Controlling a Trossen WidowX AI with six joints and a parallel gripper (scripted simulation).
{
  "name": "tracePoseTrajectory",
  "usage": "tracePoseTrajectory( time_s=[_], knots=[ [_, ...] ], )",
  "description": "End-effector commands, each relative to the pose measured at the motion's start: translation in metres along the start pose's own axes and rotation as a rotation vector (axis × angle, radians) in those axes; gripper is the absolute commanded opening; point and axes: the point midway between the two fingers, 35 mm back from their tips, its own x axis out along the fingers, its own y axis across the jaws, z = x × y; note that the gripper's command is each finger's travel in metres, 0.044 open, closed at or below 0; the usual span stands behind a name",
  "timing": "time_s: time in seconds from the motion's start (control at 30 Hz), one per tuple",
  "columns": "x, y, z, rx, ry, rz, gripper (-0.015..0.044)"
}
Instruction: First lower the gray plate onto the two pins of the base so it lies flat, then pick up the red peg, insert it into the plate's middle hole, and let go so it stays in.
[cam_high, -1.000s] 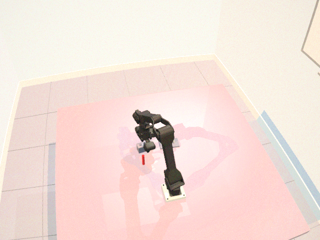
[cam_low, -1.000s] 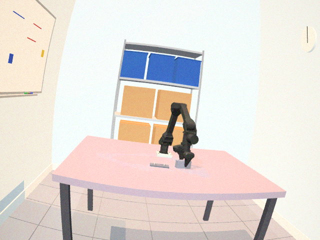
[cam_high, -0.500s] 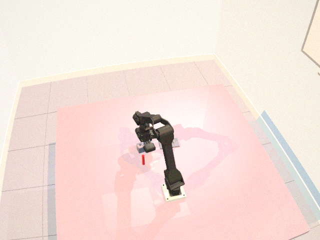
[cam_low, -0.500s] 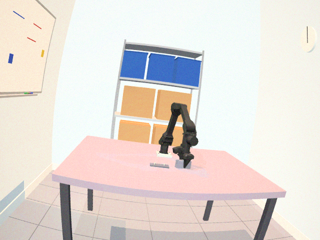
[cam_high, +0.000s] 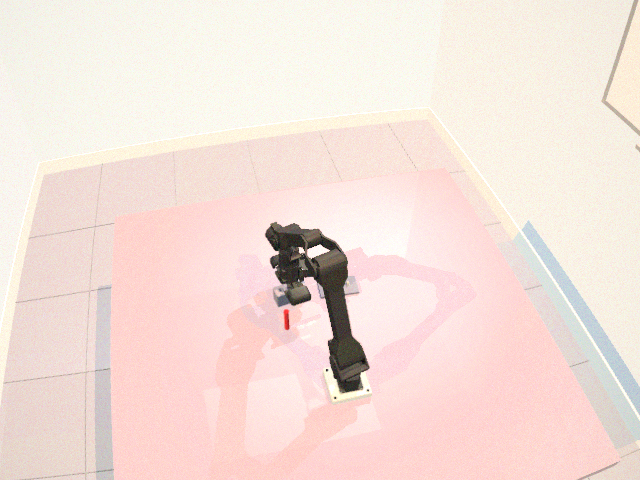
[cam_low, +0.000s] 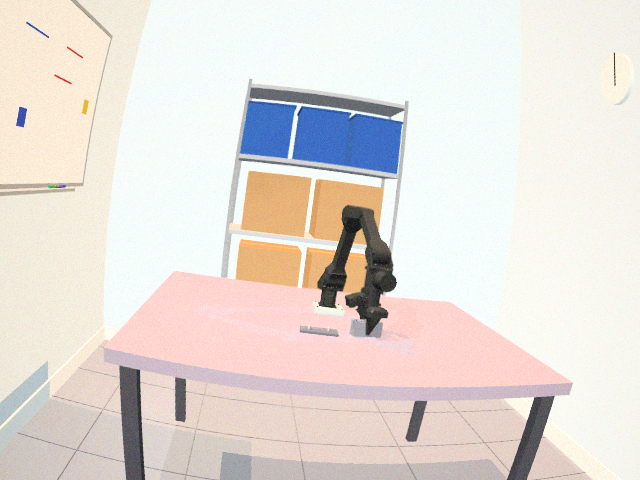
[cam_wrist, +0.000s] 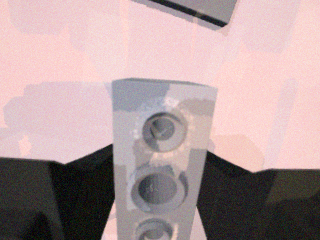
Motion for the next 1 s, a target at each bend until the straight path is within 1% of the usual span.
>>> tracePoseTrajectory(
  time_s=[0.0, 0.03, 0.13, 0.97],
  knots=[
    [0.000, 0.000, -0.001, 0.006, 0.004, 0.000, 0.0012],
    [0.000, 0.000, -0.001, 0.006, 0.004, 0.000, 0.0000],
    [-0.004, 0.001, 0.000, 0.006, 0.004, 0.000, 0.0000],
    [-0.082, 0.009, 0.005, 0.005, 0.003, 0.001, 0.0000]
  ],
)
